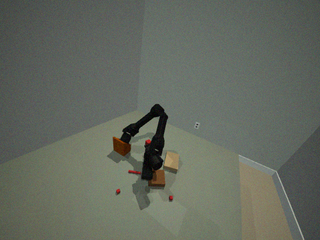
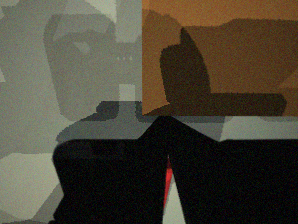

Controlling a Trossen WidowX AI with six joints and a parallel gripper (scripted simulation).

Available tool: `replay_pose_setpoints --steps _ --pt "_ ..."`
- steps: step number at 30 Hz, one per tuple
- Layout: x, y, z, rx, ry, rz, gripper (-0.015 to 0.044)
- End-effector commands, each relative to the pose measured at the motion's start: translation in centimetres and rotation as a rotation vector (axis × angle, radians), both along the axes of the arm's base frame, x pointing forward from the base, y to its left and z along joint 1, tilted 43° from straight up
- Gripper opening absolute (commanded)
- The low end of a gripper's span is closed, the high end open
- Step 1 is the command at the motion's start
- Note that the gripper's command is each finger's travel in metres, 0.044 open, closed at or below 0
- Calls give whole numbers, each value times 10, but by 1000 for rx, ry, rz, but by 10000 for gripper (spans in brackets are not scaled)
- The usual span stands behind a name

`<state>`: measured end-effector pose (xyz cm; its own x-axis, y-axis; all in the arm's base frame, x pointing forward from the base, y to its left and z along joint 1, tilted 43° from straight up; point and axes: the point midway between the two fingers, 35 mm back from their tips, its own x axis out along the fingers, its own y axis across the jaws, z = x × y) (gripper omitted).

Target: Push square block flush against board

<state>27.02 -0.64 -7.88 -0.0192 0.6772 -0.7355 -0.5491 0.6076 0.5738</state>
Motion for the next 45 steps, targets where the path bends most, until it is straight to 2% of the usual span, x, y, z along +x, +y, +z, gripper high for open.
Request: replay_pose_setpoints --steps 1,37,45 --pt "6 2 2 3 -1 -4 0" --pt "55 20 19 3 -3 -5 0" --pt "48 15 15 3 -3 -5 0"
